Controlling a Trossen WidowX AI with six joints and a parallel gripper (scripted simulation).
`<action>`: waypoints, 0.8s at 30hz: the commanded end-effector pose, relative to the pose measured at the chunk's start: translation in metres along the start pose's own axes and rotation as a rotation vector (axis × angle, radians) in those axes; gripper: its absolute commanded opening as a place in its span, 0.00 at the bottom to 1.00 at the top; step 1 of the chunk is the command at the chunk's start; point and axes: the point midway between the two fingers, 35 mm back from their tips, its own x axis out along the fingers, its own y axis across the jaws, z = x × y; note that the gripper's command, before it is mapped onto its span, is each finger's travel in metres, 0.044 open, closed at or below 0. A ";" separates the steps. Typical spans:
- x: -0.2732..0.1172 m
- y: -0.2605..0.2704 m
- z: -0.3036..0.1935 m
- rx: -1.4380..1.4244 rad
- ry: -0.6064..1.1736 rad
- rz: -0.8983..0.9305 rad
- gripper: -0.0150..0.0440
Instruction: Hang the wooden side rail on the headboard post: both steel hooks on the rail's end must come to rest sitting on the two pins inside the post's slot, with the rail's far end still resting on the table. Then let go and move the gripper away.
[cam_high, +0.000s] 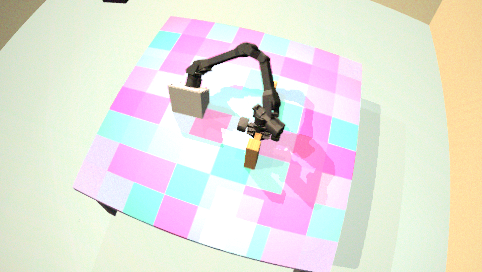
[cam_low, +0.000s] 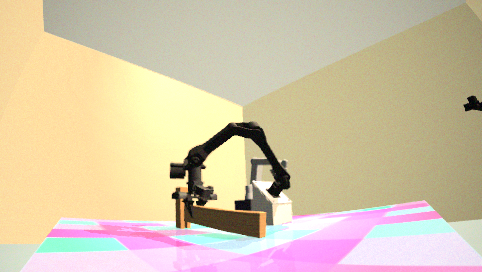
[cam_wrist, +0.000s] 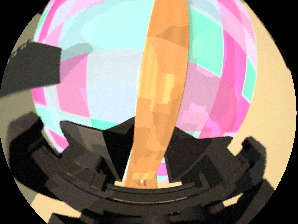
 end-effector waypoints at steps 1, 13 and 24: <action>-0.004 -0.002 -0.003 0.000 0.004 -0.009 0.25; -0.005 -0.001 -0.005 0.000 0.004 -0.009 0.25; -0.003 -0.001 -0.006 0.000 0.004 -0.009 0.25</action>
